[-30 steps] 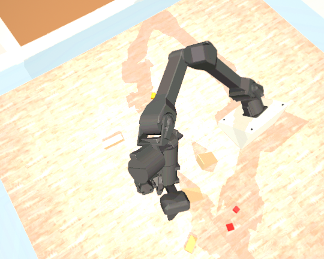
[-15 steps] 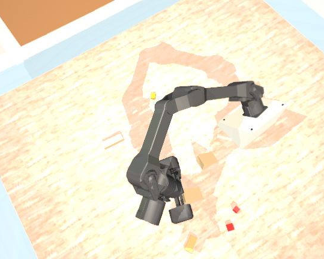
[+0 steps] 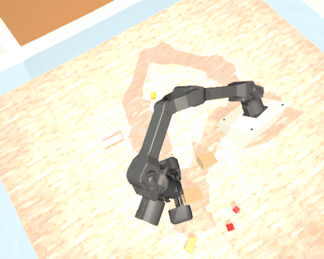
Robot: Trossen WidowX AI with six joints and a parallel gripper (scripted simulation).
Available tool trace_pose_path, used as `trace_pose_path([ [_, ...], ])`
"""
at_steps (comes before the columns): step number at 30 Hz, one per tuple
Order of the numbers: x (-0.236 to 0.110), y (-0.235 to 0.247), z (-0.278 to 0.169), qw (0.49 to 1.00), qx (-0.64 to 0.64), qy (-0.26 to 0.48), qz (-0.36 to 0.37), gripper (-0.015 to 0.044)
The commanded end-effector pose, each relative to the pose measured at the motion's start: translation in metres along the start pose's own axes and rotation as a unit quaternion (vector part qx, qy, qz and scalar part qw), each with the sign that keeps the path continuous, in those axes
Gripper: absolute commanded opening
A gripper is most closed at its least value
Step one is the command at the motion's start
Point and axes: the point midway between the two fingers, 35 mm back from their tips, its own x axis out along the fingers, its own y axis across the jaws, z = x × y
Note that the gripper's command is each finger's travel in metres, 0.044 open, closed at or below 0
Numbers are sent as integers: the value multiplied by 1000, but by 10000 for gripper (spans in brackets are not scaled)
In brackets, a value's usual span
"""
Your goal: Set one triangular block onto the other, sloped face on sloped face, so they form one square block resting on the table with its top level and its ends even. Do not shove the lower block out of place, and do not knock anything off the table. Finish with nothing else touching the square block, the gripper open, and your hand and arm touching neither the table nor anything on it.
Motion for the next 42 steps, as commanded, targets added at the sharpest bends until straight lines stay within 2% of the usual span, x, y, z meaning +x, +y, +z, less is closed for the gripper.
trace_pose_path([
  [1, 6, 0, 0, 1000, -4, 1, -3, 440],
  [42, 71, -1, 3, 999, -18, 27, -22, 440],
])
